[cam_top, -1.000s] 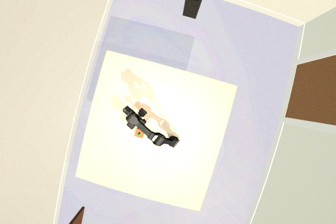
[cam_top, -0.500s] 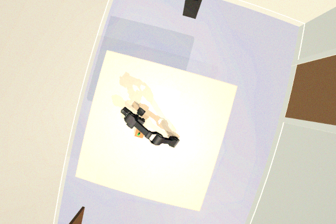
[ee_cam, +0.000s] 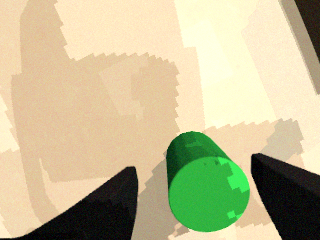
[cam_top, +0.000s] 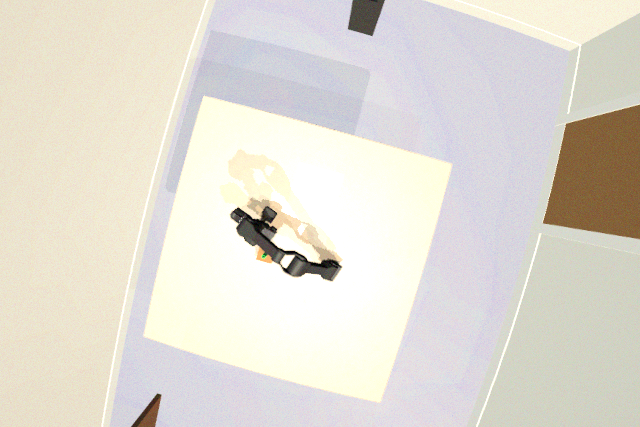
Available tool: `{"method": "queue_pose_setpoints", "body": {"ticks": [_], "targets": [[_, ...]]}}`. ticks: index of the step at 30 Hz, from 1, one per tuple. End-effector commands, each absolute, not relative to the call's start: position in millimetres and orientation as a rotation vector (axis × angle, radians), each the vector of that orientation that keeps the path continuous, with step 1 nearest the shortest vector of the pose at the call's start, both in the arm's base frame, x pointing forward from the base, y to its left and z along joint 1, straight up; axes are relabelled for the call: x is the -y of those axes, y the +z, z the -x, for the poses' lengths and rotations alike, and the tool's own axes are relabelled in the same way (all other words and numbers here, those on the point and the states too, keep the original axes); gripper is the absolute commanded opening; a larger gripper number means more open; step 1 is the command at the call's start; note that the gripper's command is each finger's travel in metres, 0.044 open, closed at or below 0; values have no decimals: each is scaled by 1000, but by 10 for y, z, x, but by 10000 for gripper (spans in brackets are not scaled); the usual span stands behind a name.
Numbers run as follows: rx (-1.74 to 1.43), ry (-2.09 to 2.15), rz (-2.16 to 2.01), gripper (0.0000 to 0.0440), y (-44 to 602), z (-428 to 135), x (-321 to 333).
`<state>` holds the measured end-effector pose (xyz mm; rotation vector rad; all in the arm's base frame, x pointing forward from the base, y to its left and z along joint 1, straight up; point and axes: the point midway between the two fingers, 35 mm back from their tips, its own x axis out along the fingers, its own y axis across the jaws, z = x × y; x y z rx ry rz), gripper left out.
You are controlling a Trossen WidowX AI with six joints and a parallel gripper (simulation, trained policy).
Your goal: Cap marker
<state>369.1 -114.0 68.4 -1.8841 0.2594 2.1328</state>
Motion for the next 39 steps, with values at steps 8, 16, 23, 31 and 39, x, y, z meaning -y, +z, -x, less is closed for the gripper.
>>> {"method": "queue_pose_setpoints", "body": {"ticks": [8, 16, 23, 31, 39], "targets": [[-282, 2153, 1941, 88, 717, -3676, 1116], [-294, 2131, 2026, 59, 986, -3731, 1068], [-263, 2119, 2090, 55, 1237, -3768, 919], [-203, 2133, 2127, 46, 1497, -3742, 550], [-137, 2177, 2130, 32, 1684, -3606, 166]]}}
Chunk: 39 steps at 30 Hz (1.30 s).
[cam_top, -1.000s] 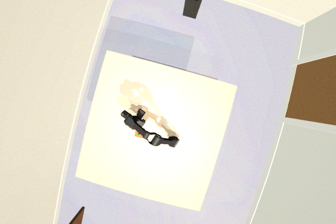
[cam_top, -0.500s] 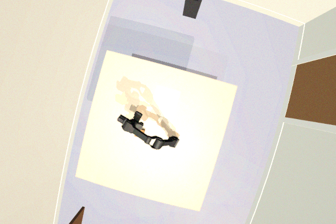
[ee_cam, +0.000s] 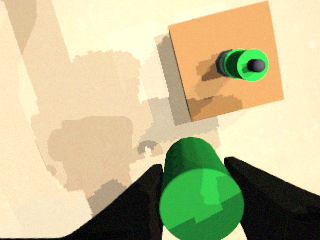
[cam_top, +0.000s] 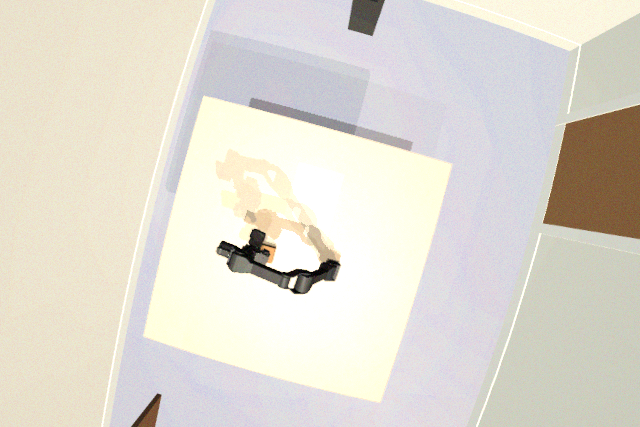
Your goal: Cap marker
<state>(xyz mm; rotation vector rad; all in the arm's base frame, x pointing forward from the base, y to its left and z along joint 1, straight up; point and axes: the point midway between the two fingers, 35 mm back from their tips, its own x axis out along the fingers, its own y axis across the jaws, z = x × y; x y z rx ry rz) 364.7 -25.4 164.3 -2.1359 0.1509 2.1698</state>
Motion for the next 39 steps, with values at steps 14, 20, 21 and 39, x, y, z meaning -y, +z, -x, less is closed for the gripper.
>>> {"method": "queue_pose_setpoints", "body": {"ticks": [14, 20, 21, 39], "targets": [[-54, 2267, 2112, 2, 1791, -3343, -189], [-38, 2290, 2104, 0, 1749, -3293, -204], [-36, 2293, 2103, 0, 1734, -3291, -202], [33, 2363, 2052, 0, 1329, -3231, -193]]}}
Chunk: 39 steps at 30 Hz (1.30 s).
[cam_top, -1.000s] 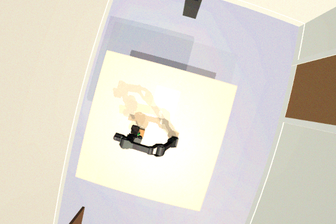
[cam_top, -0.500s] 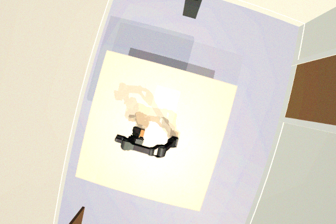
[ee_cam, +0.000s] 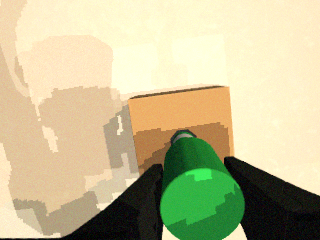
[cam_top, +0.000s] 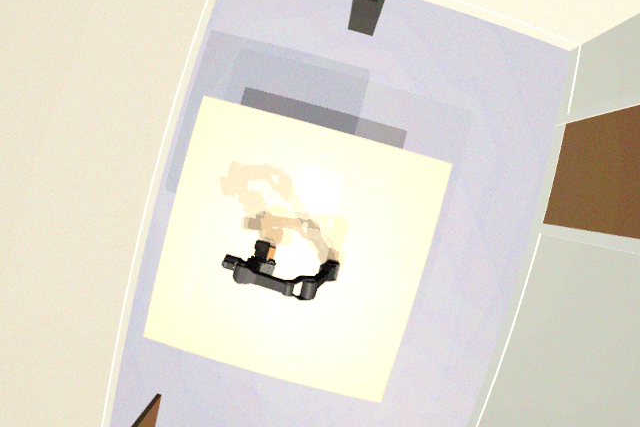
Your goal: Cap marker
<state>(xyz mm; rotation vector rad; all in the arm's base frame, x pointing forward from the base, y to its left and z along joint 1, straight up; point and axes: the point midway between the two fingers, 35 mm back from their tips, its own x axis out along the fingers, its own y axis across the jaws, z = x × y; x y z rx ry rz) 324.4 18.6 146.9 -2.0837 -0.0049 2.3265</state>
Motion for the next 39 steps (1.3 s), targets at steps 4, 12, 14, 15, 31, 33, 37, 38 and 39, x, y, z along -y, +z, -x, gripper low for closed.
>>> {"method": "queue_pose_setpoints", "body": {"ticks": [4, 12, 14, 15, 31, 33, 37, 38, 39], "targets": [[51, 2382, 2039, 0, 1208, -3215, -189], [89, 2428, 1991, 46, 1086, -3101, -205], [89, 2429, 1989, 57, 1085, -3097, -205], [89, 2430, 1988, 63, 1085, -3095, -206], [90, 2432, 1984, 152, 1084, -3086, -207], [92, 2438, 1970, 161, 1107, -3051, -208], [102, 2445, 1941, 213, 1151, -2957, -217], [103, 2443, 1939, 237, 1157, -2942, -218], [105, 2442, 1938, 264, 1159, -2930, -219]]}}
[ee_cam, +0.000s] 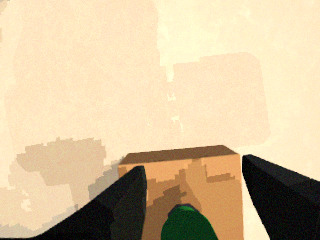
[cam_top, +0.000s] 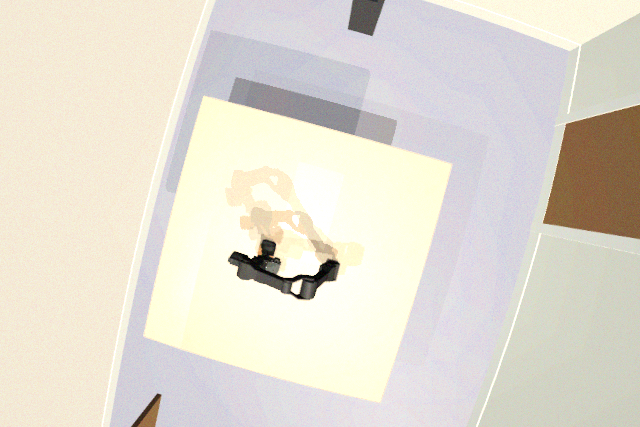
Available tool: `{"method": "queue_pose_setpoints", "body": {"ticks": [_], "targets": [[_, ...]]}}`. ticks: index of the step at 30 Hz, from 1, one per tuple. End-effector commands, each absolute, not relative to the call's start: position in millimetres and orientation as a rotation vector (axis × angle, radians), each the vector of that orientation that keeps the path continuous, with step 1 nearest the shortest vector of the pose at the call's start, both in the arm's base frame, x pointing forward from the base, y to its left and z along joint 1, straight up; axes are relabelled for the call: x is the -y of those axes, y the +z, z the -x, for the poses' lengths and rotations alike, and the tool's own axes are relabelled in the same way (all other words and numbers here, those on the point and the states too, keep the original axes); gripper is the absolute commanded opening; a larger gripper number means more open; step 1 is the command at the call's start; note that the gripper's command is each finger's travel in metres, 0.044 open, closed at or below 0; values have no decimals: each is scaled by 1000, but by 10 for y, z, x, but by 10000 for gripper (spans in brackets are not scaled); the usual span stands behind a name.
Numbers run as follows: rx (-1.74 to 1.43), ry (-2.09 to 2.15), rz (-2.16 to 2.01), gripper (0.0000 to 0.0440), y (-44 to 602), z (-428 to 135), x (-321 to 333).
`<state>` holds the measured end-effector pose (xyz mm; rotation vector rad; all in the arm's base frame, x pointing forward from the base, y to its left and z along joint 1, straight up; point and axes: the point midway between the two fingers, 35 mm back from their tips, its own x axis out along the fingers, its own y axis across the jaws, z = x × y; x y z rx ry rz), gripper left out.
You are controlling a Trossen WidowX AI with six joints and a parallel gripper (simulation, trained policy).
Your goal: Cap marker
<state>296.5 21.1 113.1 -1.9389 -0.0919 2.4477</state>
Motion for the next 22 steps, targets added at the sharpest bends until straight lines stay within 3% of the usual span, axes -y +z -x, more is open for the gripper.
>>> {"method": "queue_pose_setpoints", "body": {"ticks": [1, 7, 22], "targets": [[106, 2439, 1938, 290, 1163, -2918, -221], [116, 2409, 1963, 439, 1186, -2885, -232], [125, 2265, 2093, 438, 1546, -2935, -227]]}}
